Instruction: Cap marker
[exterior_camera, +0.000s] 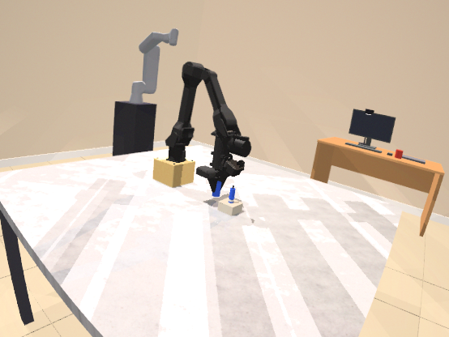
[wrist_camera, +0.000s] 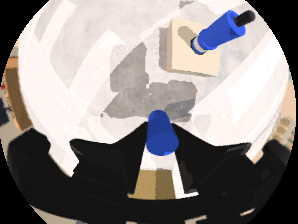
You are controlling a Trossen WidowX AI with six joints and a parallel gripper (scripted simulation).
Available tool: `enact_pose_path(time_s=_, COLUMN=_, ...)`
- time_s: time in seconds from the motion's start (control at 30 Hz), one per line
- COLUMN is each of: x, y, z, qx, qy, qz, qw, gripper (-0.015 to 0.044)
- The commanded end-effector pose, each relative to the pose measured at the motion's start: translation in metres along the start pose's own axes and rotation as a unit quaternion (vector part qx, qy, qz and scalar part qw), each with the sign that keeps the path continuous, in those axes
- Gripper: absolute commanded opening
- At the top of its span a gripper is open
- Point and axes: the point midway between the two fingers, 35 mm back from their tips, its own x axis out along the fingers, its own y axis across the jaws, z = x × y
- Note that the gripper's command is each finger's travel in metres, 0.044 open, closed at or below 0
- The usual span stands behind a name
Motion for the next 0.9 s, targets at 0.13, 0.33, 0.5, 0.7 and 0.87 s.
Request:
enact_pose_path(time_s=0.13, x=-0.022, y=0.0, z=0.002, qx=-0.001, qy=-0.004, qz=-0.001, qw=1.0, gripper=0.0)
enact_pose_path(time_s=0.33, x=-0.037, y=0.0, z=0.001, qx=-0.001, qy=-0.004, qz=-0.001, qw=1.0, gripper=0.0)
enact_pose_path(time_s=0.5, x=-0.046, y=0.0, z=0.0, qx=-0.001, qy=-0.004, qz=-0.001, qw=1.0, gripper=0.0)
enact_pose_path(time_s=0.7, x=-0.051, y=-0.002, z=0.01, qx=-0.001, qy=-0.005, qz=-0.001, qw=1.0, gripper=0.0)
enact_pose_path(time_s=0.87, x=-0.057, y=-0.005, z=0.021, qx=-0.001, qy=-0.005, qz=-0.001, qw=1.0, gripper=0.0)
